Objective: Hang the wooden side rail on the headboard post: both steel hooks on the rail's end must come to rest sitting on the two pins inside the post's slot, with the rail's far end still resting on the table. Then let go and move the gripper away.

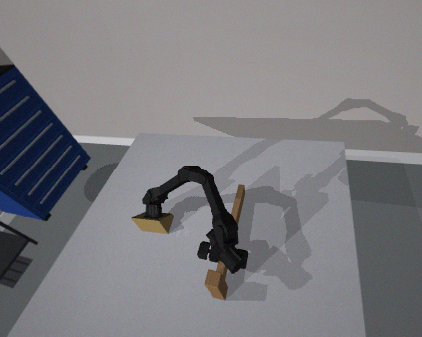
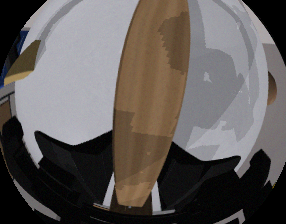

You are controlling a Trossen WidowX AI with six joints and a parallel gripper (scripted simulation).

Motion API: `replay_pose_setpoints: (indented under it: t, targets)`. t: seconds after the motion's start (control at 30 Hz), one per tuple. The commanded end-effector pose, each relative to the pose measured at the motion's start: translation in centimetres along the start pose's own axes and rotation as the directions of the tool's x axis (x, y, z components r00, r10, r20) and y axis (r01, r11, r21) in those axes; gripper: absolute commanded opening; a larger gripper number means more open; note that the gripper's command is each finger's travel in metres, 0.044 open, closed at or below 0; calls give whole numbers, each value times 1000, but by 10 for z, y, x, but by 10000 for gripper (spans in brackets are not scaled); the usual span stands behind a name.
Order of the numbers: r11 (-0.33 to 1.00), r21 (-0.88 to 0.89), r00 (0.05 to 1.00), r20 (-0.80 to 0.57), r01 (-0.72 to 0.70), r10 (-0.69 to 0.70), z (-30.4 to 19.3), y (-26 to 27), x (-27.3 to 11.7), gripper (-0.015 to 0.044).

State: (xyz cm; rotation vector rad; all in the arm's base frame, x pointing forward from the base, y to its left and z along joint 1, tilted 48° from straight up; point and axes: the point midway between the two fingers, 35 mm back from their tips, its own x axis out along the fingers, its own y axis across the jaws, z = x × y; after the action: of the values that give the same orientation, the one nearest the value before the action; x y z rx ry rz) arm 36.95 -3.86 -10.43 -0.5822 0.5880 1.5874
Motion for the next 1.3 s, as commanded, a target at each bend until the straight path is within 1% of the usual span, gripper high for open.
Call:
replay_pose_setpoints:
  t: [0.0,1.27]
  targets:
    - [1000,-8,1000,-10,11,-11,-3,-3,-6,0]
    - [1000,-8,1000,-10,11,-11,-4,-3,-2,0]
